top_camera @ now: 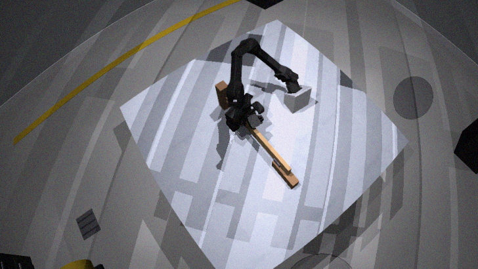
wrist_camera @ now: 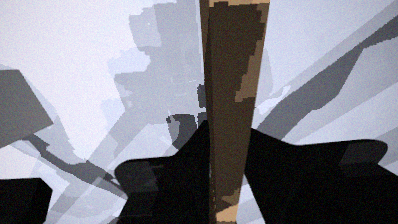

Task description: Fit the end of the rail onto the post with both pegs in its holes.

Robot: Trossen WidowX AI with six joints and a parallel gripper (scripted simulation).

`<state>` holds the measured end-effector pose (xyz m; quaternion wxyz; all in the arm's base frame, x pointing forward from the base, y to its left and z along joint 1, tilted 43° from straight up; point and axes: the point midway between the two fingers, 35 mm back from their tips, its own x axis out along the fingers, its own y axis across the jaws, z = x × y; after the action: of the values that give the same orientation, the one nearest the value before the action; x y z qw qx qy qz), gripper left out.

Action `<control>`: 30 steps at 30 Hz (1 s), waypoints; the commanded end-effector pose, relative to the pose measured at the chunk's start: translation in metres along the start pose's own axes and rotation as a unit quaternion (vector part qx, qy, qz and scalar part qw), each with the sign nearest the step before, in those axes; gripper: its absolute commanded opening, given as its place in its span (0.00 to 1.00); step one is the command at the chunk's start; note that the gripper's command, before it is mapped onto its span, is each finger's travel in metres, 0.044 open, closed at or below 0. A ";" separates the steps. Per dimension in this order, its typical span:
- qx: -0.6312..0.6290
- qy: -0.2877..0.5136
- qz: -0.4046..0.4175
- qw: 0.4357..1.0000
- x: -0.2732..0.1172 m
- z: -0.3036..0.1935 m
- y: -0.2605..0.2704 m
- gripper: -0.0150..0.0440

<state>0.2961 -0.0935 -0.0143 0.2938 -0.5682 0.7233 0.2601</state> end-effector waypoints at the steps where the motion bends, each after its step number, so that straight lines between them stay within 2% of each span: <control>1: 0.002 -0.009 -0.006 1.000 -0.007 0.003 -0.003 0.25; 30: 0.002 -0.009 -0.006 1.000 -0.012 0.003 -0.002 0.25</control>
<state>0.2986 -0.0866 -0.0071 0.2975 -0.5674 0.7224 0.2599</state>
